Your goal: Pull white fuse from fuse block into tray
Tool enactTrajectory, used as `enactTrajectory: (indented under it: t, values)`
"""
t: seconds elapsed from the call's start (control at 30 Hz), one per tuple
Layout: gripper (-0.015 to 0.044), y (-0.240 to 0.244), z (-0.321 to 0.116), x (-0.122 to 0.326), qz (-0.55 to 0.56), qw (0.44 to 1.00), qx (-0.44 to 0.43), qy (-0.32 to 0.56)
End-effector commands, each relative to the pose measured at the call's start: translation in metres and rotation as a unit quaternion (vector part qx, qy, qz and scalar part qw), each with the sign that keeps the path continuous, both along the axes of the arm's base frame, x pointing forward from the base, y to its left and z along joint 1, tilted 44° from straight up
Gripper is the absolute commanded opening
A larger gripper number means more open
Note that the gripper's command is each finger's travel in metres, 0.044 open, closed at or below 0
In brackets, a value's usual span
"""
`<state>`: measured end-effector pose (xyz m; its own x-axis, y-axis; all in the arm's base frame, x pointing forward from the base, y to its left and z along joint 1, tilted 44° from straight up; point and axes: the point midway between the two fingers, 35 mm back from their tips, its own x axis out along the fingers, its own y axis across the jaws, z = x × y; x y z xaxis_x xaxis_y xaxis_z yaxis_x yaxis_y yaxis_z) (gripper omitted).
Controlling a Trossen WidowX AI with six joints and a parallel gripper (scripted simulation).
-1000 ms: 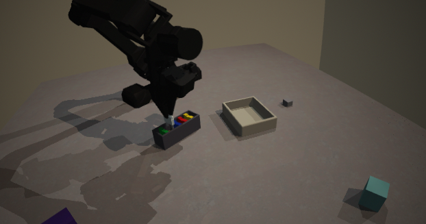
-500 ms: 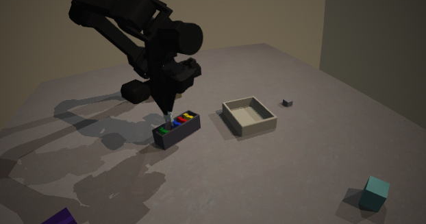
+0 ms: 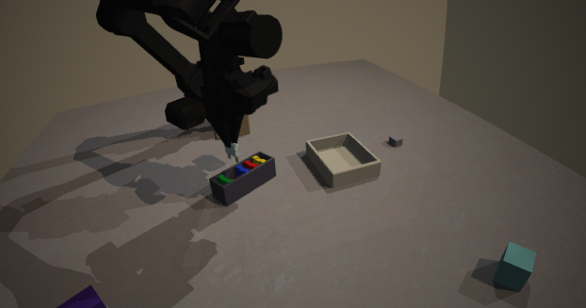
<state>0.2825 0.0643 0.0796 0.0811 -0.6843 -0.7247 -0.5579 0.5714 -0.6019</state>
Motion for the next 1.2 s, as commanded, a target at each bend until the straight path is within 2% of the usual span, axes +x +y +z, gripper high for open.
enactTrajectory:
  t: [0.0, 0.5, 1.17]
  values:
    - [0.0, 0.014, -0.009, 0.002, -0.001, 1.0, 0.003, 0.002]
    - [0.0, 0.082, -0.065, 0.001, 0.001, 1.0, 0.01, 0.003]
    - [0.0, 0.151, -0.142, -0.029, -0.002, 1.0, 0.006, 0.002]
